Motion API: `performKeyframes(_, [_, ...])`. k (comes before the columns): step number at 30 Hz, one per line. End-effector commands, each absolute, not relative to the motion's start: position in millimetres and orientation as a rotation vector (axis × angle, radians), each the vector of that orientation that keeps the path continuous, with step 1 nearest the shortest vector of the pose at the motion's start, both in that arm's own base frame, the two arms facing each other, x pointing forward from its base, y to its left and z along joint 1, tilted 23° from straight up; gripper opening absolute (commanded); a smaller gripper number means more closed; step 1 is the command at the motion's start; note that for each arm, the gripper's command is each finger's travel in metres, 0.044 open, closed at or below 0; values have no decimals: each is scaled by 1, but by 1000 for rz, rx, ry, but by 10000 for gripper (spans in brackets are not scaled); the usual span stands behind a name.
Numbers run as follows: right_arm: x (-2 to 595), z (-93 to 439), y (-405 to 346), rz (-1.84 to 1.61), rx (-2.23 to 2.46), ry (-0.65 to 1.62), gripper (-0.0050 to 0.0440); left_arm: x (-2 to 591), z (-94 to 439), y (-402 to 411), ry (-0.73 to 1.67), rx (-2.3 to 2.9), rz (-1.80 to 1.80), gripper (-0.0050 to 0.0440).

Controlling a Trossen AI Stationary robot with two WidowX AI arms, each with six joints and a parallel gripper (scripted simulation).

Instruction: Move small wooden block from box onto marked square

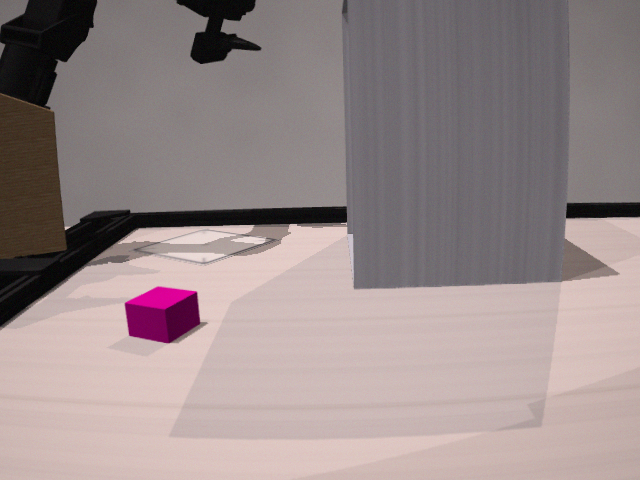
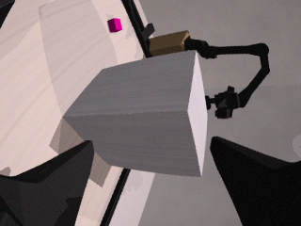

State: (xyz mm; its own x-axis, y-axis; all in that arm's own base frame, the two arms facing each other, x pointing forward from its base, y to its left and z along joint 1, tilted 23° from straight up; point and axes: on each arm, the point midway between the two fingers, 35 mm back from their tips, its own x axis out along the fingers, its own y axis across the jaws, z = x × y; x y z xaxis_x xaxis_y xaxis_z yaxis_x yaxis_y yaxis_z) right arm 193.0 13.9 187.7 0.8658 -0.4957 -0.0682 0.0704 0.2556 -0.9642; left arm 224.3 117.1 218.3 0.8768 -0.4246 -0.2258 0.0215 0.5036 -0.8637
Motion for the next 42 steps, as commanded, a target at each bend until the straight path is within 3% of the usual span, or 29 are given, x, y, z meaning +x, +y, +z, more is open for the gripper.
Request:
performKeyframes(1, [196,187,13,-393,-1232,402,400,230,213,111,500,-1008,-291,400])
performKeyframes(16, [244,185,11,-241,-891,424,400,252,135,-5,1260,-395,-412,400])
performKeyframes(32, [270,205,-47,-362,-486,321,400,243,110,-56,1560,513,-379,400])
performKeyframes(42, [268,200,-84,-430,-269,230,400,237,112,-88,1524,1070,-281,400])
